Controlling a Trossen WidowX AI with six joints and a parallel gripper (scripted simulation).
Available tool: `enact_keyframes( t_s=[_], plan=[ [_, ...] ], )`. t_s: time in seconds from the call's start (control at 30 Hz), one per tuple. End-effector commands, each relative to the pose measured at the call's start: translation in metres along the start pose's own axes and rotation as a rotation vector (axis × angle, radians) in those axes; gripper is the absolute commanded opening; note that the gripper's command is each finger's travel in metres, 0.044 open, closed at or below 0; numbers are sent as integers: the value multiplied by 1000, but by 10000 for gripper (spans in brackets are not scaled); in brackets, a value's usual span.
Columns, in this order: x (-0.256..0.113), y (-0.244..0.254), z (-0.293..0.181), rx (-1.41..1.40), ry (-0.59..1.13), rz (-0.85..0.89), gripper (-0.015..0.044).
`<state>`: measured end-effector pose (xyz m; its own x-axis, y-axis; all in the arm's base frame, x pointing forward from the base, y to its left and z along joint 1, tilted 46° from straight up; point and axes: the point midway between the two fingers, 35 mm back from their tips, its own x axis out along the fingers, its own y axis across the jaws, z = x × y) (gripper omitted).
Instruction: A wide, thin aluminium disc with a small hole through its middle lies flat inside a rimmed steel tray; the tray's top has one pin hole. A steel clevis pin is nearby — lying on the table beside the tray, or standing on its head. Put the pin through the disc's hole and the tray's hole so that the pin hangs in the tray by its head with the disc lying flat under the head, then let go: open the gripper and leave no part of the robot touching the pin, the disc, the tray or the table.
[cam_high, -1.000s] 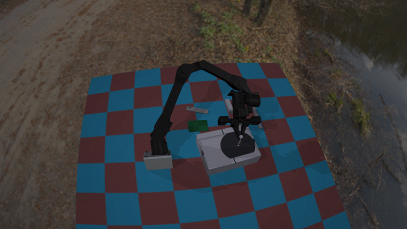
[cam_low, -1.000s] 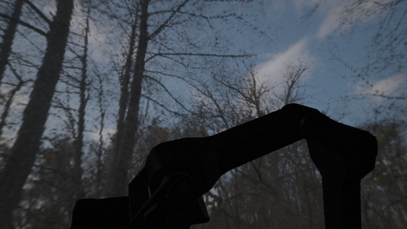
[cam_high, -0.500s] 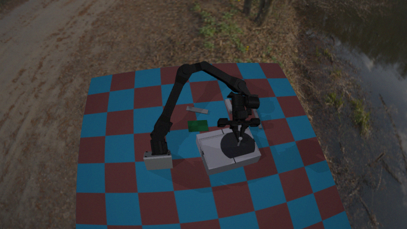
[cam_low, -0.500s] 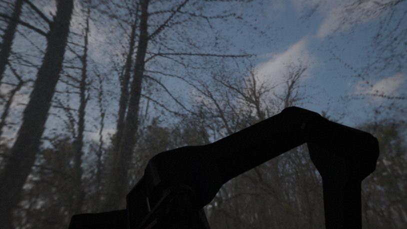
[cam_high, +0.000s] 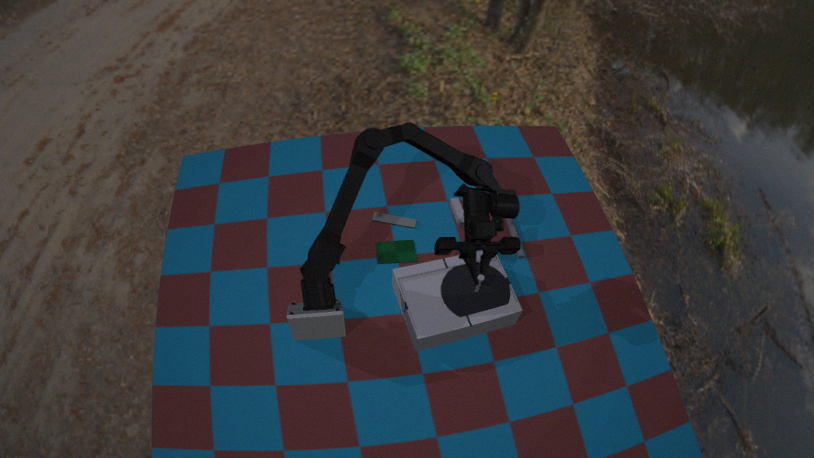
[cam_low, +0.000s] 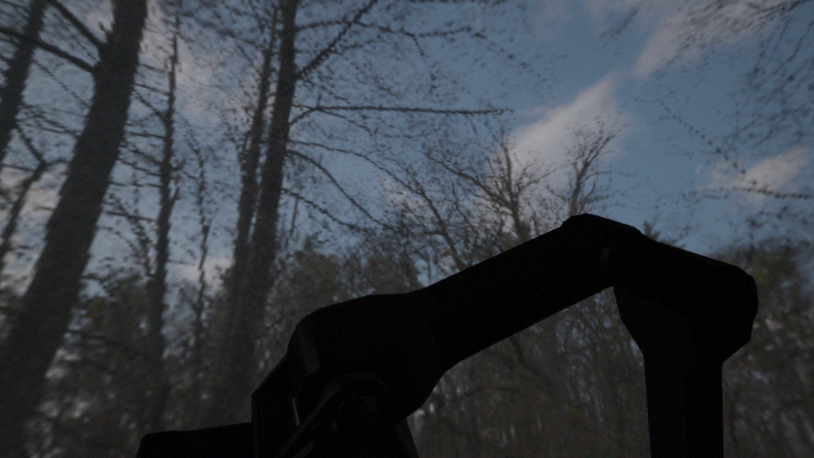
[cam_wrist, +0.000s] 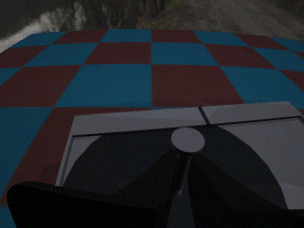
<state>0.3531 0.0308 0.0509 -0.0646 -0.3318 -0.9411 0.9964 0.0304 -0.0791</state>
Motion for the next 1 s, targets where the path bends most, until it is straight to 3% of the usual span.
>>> enact_keyframes(
  t_s=[0.0, 0.97],
  plan=[
    [0, -1, -1, 1, -2, -1, 0],
    [3, -12, 1, 2, 2, -1, 0]
  ],
)
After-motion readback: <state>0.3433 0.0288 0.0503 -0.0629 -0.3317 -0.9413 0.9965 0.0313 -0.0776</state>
